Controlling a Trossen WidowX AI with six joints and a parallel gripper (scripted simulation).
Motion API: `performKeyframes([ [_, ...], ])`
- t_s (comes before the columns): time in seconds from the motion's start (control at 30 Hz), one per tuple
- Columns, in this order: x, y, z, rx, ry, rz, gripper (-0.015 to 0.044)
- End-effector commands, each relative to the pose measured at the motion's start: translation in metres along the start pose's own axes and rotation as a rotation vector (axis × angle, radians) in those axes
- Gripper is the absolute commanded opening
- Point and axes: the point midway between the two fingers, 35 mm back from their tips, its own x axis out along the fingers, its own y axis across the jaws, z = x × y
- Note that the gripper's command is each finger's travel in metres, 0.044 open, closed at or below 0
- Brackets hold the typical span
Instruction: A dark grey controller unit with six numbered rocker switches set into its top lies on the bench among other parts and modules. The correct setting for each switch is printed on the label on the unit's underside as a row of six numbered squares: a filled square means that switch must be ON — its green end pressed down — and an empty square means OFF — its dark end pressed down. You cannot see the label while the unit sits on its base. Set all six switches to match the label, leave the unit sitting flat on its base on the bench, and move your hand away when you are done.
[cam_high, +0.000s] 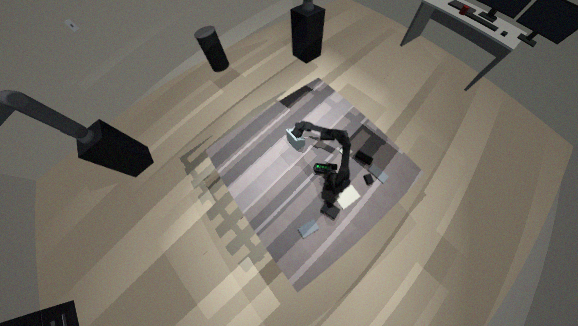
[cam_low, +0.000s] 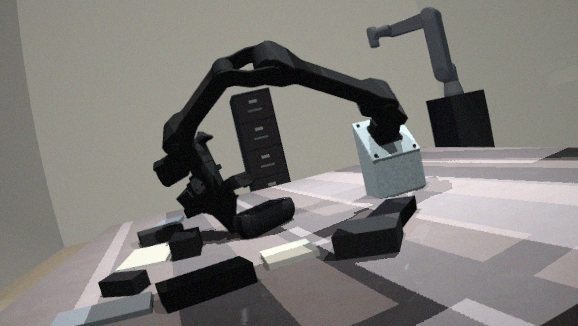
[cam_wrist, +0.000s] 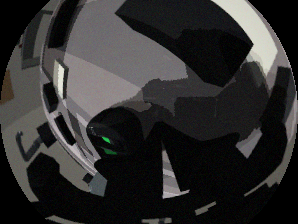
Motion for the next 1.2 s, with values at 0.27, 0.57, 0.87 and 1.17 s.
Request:
performKeyframes([
  [0.27, 0.003, 0.003, -0.001, 0.008, -0.005, 0.004, 0.0000],
  [0.57, 0.004, 0.006, -0.001, 0.008, -0.005, 0.005, 0.0000],
  [0.87, 0.005, 0.010, -0.001, 0.009, -0.005, 0.005, 0.0000],
  [1.17, 0.006, 0.013, -0.001, 0.009, -0.005, 0.005, 0.0000],
])
